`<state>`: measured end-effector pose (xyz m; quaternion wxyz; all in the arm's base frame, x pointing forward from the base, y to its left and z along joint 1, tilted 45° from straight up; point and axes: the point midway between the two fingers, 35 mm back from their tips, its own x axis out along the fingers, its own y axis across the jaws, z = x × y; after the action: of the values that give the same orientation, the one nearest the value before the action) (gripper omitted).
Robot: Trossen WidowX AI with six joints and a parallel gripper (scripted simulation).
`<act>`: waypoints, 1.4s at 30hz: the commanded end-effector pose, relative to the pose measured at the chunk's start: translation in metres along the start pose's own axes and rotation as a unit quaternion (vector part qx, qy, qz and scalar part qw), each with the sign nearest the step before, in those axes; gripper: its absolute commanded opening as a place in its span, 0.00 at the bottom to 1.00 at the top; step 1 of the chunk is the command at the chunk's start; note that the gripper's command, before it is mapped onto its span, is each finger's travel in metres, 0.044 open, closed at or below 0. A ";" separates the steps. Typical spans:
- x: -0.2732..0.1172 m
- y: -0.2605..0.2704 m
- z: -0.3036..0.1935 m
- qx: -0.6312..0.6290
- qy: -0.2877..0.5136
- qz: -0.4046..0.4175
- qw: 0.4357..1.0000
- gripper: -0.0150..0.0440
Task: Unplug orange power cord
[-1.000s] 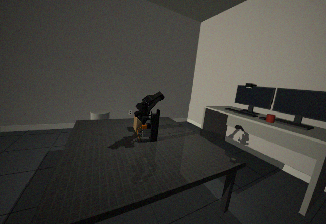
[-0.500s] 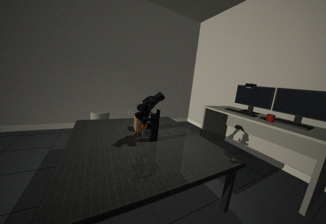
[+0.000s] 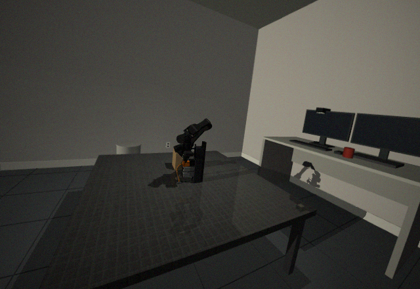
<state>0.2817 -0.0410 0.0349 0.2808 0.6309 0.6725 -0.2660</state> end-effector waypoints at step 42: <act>-0.001 0.003 0.048 -0.011 -0.004 -0.005 1.000 0.48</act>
<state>0.2850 -0.0801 0.0012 0.2862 0.6268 0.6744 -0.2653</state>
